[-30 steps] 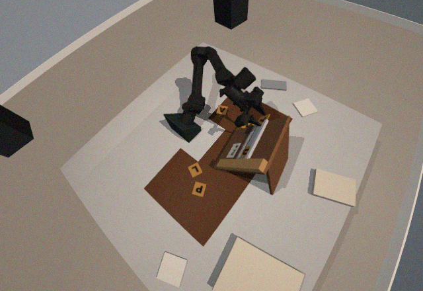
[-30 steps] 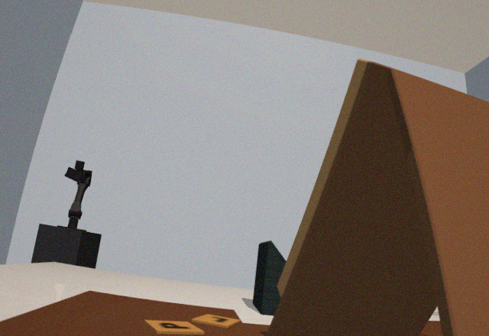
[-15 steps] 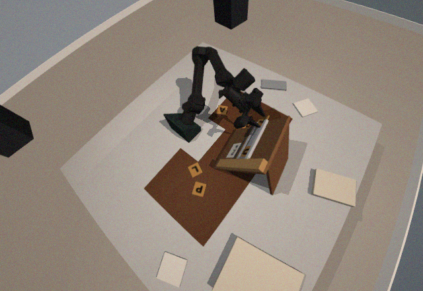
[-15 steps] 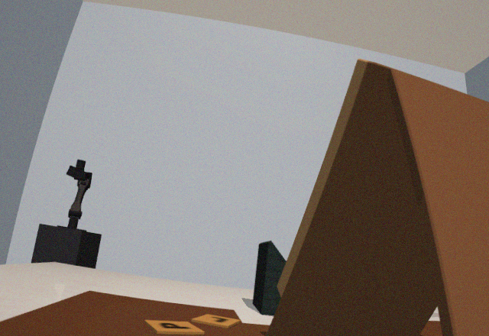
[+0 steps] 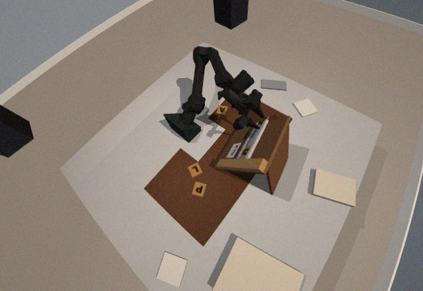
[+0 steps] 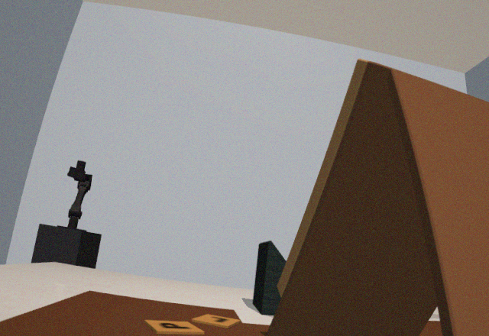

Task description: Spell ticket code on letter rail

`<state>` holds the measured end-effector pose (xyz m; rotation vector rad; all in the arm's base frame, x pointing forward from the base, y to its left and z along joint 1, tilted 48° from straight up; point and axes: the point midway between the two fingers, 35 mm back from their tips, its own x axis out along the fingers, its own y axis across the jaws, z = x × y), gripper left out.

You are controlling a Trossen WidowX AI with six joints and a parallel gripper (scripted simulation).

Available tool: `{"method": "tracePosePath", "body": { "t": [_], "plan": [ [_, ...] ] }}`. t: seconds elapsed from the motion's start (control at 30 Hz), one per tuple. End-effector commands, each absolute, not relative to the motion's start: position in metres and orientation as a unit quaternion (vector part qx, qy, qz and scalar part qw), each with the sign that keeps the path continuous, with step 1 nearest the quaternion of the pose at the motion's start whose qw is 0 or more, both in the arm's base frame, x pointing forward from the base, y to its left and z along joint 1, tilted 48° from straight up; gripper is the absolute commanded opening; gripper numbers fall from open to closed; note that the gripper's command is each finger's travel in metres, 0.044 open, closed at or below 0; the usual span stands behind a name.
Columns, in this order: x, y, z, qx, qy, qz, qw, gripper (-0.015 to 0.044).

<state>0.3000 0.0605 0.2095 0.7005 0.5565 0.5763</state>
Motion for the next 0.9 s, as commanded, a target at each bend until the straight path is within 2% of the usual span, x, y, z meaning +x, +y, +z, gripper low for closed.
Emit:
{"method": "tracePosePath", "body": {
  "t": [0.0,0.87],
  "plan": [
    [0.3001,0.0591,0.2059,0.334,0.267,0.275,0.861,0.0000],
    [0.3040,0.0521,0.1992,0.334,0.267,0.275,0.861,0.0000]
  ]
}}
